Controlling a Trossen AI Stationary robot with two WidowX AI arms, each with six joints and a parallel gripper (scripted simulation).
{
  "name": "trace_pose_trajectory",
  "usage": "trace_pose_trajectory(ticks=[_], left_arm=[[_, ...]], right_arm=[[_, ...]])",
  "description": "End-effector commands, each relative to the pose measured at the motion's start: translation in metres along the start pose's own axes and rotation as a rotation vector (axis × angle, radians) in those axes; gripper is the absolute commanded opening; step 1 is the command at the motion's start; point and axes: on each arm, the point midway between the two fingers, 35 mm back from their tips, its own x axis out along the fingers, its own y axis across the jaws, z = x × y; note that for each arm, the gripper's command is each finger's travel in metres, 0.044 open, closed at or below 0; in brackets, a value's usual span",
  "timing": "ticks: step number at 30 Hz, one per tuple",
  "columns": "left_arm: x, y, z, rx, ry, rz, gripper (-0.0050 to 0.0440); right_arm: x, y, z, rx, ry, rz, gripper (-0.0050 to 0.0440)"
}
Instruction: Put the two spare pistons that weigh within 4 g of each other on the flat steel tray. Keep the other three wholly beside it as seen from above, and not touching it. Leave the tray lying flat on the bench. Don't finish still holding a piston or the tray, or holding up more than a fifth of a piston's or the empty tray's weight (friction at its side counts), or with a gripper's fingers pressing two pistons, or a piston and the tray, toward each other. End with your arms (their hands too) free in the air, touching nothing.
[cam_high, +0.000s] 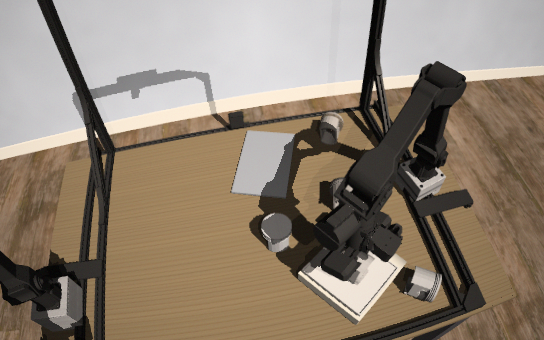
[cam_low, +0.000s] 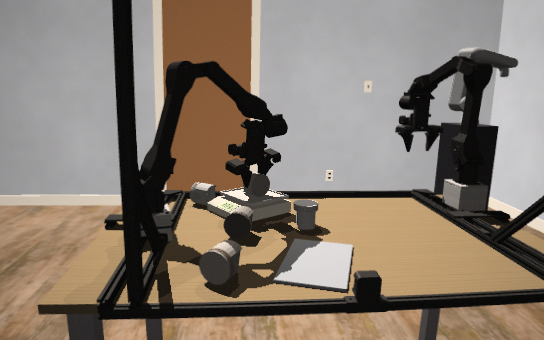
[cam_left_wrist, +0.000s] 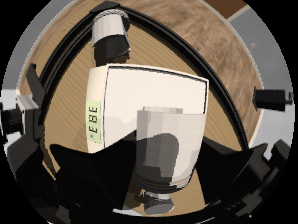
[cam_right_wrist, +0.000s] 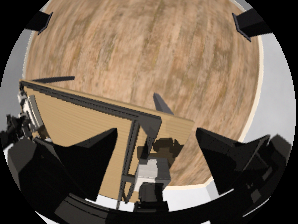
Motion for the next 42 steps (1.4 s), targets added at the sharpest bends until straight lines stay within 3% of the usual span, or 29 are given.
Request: trace_pose_trajectory(ticks=[1,14,42], left_arm=[[0.003,0.003,0.000,0.004,-0.002,0.011,0.0158],[0.003,0.003,0.000,0.004,-0.002,0.011,0.0158],[-0.036,-0.003,0.008,0.004,-0.002,0.011,0.0158]], right_arm=[[0.000,0.000,0.000,-0.004,0.001,0.003,0.0440],[0.000,0.000,0.000,-0.004,0.001,0.003,0.0440],[0.000,0.000,0.000,-0.004,0.001,0.003,0.0440]])
